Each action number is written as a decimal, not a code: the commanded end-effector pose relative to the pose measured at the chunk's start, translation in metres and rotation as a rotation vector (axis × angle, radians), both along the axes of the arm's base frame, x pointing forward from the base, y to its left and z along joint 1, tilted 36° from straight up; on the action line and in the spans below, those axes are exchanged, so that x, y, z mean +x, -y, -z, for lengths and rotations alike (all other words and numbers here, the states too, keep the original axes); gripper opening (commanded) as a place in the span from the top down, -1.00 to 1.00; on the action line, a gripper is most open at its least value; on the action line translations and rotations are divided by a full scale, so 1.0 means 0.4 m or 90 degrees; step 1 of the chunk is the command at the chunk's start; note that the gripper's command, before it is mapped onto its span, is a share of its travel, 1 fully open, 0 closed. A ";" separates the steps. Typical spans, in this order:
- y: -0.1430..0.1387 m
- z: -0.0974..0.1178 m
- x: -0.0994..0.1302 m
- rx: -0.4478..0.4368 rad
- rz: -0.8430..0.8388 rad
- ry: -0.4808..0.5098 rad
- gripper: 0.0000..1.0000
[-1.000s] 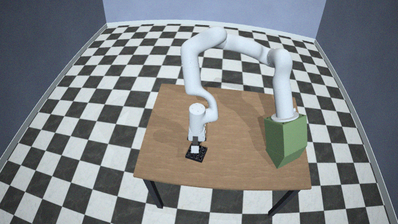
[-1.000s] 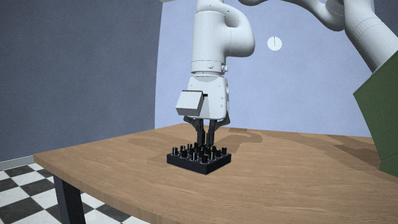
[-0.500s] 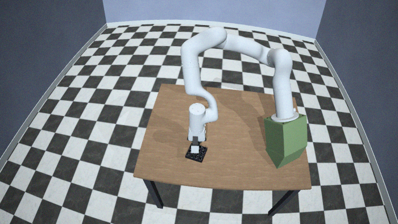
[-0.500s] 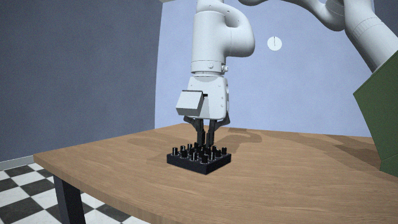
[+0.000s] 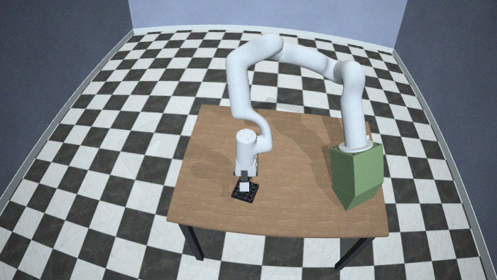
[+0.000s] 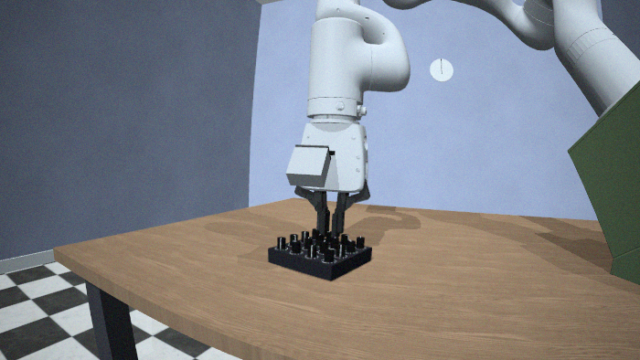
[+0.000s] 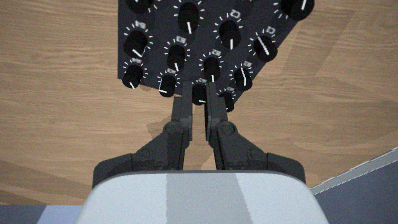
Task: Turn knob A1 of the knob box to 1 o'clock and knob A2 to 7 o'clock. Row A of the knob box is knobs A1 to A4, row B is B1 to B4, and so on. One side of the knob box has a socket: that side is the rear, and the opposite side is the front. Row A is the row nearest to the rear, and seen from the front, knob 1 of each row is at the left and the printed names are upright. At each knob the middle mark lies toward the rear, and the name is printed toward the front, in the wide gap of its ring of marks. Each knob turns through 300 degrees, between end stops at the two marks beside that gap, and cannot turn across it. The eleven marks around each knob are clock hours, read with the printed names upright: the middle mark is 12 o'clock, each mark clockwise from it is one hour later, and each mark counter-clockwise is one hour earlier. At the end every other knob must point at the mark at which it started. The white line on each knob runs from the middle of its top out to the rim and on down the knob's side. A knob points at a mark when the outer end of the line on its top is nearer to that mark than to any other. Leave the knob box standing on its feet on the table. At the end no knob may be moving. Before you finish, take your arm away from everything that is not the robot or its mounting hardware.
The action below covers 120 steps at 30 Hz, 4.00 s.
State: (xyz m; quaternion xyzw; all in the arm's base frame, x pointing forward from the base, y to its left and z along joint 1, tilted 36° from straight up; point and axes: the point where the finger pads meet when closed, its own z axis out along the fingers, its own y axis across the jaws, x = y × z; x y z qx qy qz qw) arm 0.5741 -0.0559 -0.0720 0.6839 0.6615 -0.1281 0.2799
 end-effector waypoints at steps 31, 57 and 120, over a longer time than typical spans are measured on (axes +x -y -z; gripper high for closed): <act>-0.001 -0.001 0.001 -0.082 -0.342 -0.232 0.84; -0.001 -0.001 0.001 -0.115 -0.476 -0.324 0.84; -0.051 -0.074 -0.016 -0.115 -0.477 -0.324 0.61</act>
